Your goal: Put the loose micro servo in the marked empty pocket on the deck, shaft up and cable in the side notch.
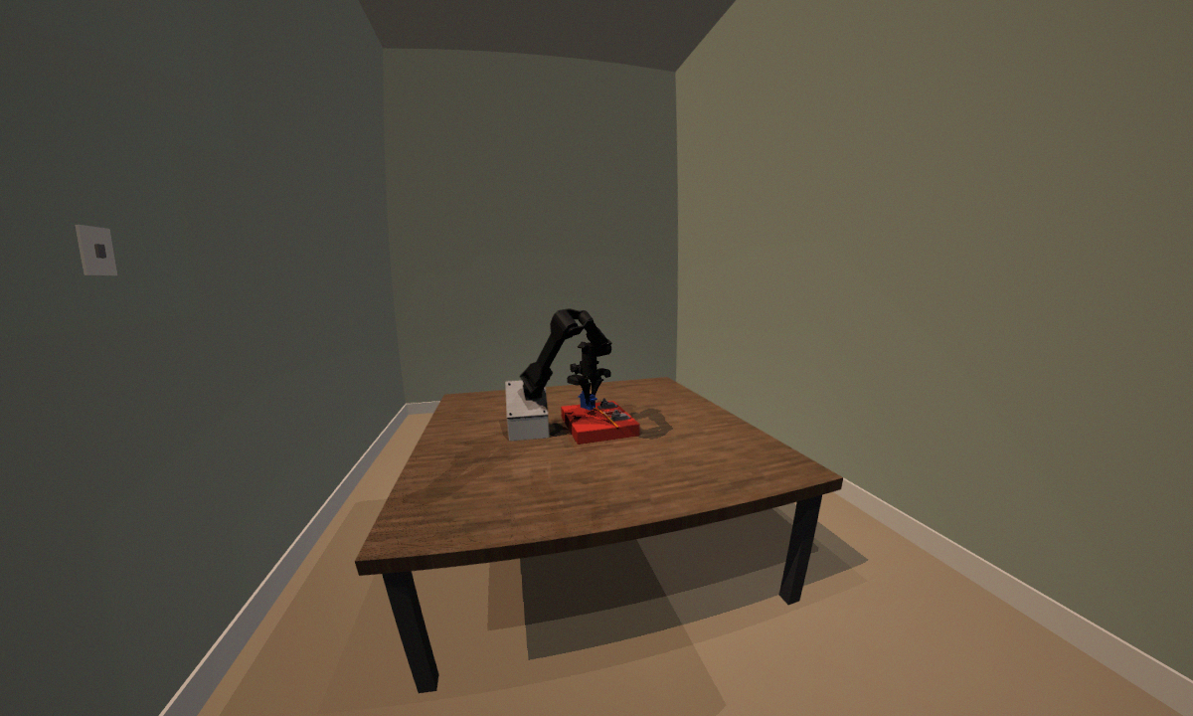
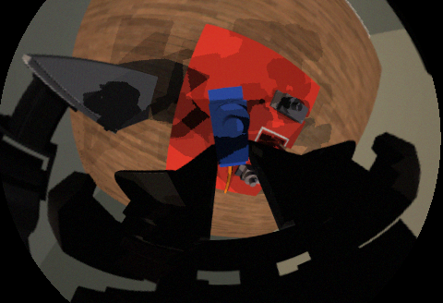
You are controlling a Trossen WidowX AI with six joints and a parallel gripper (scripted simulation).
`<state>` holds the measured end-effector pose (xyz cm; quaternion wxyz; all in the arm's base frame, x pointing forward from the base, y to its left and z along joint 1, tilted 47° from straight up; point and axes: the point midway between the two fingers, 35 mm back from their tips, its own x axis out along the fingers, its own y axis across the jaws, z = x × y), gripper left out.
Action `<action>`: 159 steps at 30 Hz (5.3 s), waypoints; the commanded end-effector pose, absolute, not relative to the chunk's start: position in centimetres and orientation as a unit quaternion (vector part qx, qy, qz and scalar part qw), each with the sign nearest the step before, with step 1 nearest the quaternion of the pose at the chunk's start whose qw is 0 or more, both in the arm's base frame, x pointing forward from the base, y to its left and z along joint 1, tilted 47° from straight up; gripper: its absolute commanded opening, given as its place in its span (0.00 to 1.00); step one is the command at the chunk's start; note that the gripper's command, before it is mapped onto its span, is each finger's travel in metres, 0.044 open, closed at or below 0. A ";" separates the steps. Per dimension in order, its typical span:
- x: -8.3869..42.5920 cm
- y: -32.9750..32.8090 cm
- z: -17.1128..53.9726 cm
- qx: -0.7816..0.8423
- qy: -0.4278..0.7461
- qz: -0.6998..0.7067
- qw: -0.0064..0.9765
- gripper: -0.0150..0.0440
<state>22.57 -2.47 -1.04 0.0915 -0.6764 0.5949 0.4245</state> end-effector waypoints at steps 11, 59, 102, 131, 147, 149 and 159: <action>22.6 -2.4 -1.1 -0.679 0.477 0.553 -0.070 0.25; 31.5 -2.9 -1.4 -0.629 0.291 0.669 -0.269 0.25; 33.4 -5.2 -3.4 -0.629 0.291 0.669 -0.269 0.25; 33.2 -7.0 -5.1 -0.629 0.292 0.669 -0.270 0.25; 33.1 -8.0 -6.0 -0.628 0.292 0.669 -0.270 0.25; 33.1 -8.1 -6.1 -0.628 0.292 0.669 -0.270 0.25; 33.1 -8.1 -6.1 -0.628 0.292 0.669 -0.270 0.57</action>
